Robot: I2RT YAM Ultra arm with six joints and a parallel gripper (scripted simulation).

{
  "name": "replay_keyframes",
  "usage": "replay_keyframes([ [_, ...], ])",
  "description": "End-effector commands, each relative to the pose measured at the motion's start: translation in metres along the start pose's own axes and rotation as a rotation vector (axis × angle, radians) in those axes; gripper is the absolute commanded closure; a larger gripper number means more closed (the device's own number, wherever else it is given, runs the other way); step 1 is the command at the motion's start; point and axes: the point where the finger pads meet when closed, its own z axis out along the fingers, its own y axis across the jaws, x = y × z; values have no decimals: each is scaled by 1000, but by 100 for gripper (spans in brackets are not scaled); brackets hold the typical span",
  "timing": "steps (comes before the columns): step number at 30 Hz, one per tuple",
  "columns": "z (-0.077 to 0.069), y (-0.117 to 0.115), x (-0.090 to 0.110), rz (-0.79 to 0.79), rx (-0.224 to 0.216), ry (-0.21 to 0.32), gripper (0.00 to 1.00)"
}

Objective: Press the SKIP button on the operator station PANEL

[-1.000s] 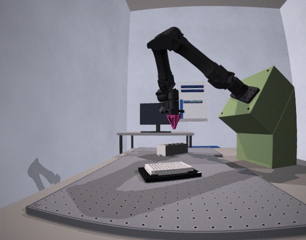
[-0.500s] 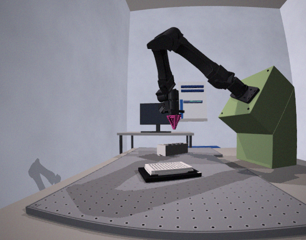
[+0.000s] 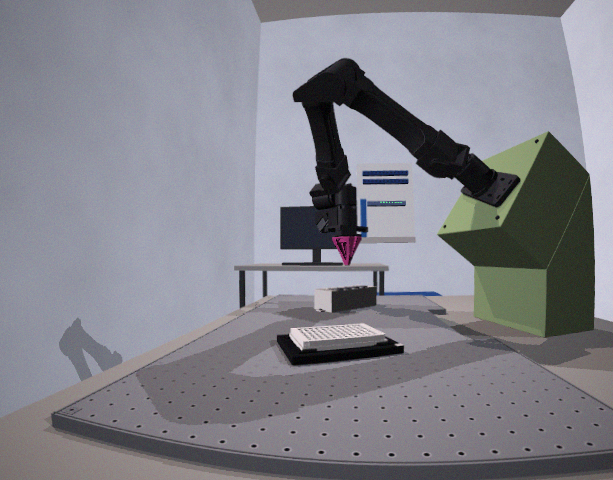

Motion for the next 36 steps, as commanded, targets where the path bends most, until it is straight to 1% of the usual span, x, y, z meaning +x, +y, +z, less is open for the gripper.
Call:
replay_keyframes([
  [1,7,-9,5,19,12,-1,100],
  [4,12,-8,5,17,11,1,100],
  [7,13,-10,3,19,15,-11,100],
  [9,19,-8,5,17,11,1,100],
  [11,21,-9,5,18,12,0,100],
  [15,22,-11,4,23,16,-7,100],
  [16,15,-4,-3,-1,11,-34,100],
  [18,27,-8,5,14,11,-1,100],
  [19,29,-8,5,17,12,1,100],
  [22,31,-12,3,24,17,-8,100],
  [25,37,-8,5,17,12,1,100],
  [30,42,-11,4,22,16,-6,100],
  [32,42,-11,4,22,16,-6,100],
  [33,38,-4,-1,3,10,-25,100],
  [34,45,-7,4,12,11,-5,100],
  [36,49,-9,6,16,13,1,100],
])
